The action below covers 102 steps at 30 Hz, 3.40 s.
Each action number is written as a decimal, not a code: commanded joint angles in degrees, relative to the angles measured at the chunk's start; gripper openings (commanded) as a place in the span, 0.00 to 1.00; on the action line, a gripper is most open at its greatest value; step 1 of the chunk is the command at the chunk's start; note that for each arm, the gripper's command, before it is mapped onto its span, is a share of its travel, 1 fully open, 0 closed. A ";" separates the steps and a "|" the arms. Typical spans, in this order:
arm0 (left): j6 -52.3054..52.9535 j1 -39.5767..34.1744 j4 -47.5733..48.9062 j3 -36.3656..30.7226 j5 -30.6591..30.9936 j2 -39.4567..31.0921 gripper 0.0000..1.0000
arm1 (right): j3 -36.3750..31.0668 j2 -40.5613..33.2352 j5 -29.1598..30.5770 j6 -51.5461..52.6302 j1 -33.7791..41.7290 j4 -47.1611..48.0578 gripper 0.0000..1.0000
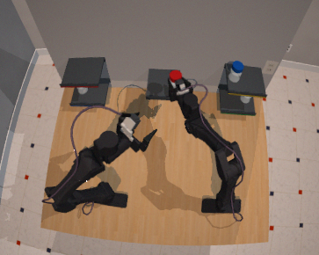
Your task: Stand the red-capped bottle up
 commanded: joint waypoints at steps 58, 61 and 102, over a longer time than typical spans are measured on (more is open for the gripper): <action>2.27 -2.69 30.99 -10.26 7.68 24.41 0.89 | -56.88 -23.22 -2.37 0.04 -24.31 36.20 0.52; 2.27 -2.69 30.99 -10.26 7.68 24.41 0.89 | -56.25 -23.23 -2.61 0.12 -24.20 36.25 0.52; 2.27 -2.69 30.99 -10.26 7.68 24.41 0.89 | -46.34 -12.26 -11.58 0.20 -34.13 36.98 0.52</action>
